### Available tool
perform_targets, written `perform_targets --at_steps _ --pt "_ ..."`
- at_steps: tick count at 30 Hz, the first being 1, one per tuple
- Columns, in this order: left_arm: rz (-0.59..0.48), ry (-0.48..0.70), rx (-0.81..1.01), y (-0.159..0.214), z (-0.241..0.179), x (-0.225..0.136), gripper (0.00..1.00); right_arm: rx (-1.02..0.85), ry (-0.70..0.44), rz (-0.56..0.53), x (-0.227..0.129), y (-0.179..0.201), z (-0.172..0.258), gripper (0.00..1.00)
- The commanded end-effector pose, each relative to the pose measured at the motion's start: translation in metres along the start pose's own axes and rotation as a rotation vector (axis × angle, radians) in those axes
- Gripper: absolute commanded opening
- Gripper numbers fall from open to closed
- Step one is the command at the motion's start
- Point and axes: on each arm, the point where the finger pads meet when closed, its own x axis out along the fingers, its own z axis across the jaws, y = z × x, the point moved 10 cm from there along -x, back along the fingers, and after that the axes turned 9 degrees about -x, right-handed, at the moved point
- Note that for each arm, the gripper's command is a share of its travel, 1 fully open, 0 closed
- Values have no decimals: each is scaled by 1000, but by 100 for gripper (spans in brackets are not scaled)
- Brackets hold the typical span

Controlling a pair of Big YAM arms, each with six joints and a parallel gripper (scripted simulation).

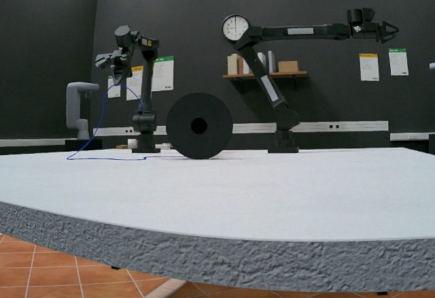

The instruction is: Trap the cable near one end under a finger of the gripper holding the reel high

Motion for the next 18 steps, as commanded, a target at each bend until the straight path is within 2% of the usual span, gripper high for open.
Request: perform_targets --at_steps 1,3,11,18 --pt "-44 -4 -10 -15 4 -3 100 12 -83 -9 -19 3 17 0" --pt "-44 -4 -10 -15 4 -3 100 35 -111 -28 -29 4 29 0" --pt "-44 -4 -10 -15 4 -3 100 157 -27 -121 -19 24 6 0" --pt "-44 -4 -10 -15 4 -3 100 228 -27 -175 -19 29 10 0"
